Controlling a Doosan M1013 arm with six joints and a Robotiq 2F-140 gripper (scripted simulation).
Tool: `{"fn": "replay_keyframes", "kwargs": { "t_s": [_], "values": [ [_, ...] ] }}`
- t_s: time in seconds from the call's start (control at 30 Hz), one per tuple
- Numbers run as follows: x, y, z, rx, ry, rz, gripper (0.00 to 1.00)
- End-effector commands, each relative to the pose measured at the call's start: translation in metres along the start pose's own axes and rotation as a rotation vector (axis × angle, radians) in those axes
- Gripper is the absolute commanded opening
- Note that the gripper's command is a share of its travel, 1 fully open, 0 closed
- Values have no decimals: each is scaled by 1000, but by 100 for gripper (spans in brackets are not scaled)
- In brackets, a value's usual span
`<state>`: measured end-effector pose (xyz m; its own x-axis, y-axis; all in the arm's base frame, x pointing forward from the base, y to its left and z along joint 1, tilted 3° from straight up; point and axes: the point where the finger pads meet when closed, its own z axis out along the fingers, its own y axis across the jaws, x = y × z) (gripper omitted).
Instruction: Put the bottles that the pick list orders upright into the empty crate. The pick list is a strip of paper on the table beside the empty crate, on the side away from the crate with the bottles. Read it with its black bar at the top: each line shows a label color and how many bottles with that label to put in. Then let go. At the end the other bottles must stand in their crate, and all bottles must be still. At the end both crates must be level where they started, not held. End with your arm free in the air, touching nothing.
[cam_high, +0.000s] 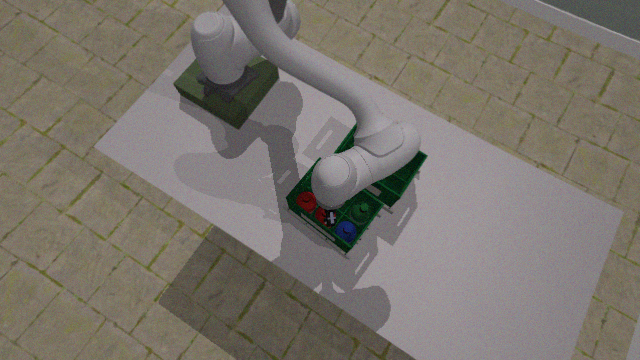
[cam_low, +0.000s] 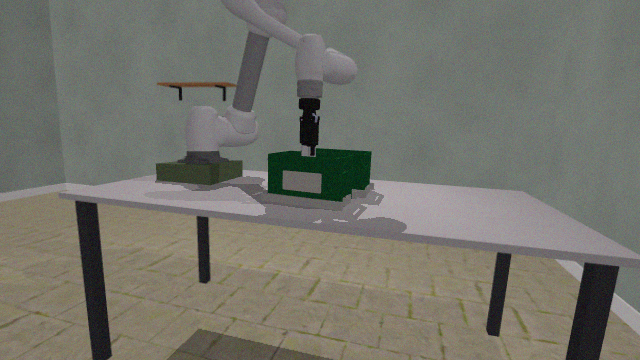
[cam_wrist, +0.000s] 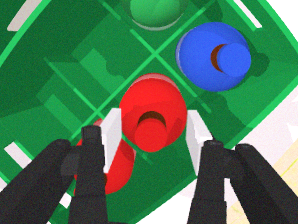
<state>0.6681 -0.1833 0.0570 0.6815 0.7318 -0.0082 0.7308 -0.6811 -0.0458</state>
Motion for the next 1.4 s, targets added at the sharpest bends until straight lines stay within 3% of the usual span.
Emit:
{"fn": "replay_keyframes", "kwargs": {
  "t_s": [0.0, 0.57, 0.6, 1.37],
  "values": [
    [-3, 0, 4, 2, -4, -5, 38],
    [-3, 0, 4, 2, -4, -5, 38],
    [-3, 0, 1, 2, -4, -5, 0],
    [-3, 0, 1, 2, -4, -5, 0]
  ]
}}
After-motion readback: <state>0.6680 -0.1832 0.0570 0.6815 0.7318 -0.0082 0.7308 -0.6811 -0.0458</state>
